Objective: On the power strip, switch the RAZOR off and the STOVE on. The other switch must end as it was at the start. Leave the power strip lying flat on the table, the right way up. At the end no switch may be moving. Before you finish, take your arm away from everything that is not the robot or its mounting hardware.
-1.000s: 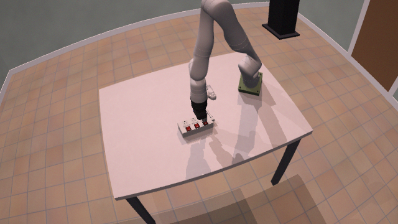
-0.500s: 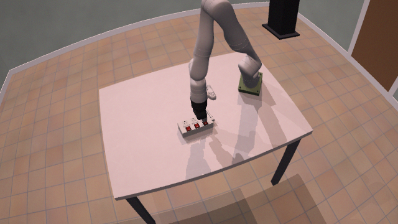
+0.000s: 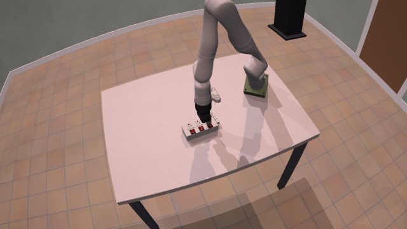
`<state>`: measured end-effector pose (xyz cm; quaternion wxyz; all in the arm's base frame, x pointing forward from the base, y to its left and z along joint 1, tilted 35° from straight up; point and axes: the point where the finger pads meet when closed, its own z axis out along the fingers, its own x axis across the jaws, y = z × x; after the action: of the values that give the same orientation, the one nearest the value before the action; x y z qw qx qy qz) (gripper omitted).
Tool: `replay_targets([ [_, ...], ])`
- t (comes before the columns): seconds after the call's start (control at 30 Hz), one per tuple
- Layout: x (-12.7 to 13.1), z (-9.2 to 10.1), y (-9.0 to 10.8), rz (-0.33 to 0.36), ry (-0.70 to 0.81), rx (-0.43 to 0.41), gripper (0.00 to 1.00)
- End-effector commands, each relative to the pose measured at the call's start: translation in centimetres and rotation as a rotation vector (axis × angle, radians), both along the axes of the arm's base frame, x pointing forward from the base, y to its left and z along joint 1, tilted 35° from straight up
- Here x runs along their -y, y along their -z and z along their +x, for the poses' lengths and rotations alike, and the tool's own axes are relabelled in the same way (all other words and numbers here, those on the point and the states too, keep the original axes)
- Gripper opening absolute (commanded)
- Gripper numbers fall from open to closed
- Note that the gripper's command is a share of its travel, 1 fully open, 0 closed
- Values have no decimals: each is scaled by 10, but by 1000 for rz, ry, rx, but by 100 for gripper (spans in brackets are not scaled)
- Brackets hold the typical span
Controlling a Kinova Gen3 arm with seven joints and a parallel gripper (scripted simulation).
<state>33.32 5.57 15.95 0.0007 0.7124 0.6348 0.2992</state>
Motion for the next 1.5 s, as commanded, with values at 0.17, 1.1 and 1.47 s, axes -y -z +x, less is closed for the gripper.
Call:
replay_targets([
  [0.17,-3,0,4,5,3,-4,0],
  [1.1,-4,0,6,6,1,-7,0],
  [1.47,-4,0,6,6,1,-7,0],
])
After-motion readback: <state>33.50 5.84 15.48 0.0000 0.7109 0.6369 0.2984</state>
